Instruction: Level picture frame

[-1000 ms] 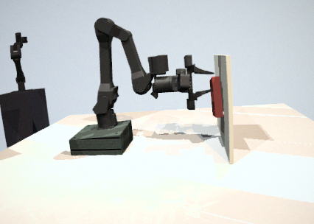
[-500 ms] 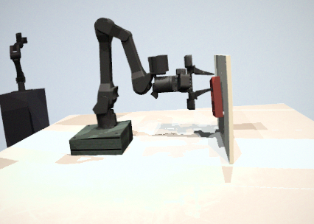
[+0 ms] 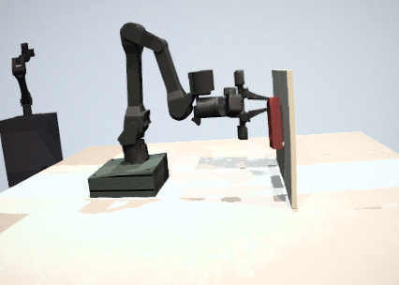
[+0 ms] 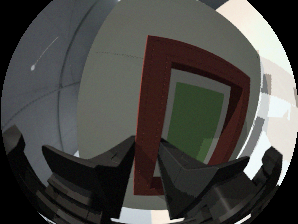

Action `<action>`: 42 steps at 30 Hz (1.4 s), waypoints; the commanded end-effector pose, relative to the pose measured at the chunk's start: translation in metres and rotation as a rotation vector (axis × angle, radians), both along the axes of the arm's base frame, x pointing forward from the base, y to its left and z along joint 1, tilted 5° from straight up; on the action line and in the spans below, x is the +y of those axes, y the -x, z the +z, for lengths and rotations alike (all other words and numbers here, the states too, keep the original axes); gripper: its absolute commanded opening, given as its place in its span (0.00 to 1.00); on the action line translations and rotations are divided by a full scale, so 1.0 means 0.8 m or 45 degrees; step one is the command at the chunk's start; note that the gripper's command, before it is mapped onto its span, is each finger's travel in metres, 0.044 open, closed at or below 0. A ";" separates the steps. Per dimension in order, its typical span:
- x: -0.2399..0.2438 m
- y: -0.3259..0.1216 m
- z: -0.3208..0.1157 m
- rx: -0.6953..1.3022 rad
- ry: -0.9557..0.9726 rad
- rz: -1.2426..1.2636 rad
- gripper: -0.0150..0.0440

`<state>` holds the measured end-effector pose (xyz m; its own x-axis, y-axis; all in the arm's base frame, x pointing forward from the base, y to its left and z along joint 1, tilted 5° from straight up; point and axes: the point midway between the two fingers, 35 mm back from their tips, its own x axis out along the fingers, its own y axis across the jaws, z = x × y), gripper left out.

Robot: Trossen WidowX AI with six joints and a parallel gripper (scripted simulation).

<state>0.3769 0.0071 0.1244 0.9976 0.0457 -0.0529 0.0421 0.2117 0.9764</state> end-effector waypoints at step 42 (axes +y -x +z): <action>0.003 -0.001 0.014 -0.001 -0.006 -0.005 0.25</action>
<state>0.3770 0.0094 0.1282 0.9965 0.0441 -0.0716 0.0607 0.2124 0.9753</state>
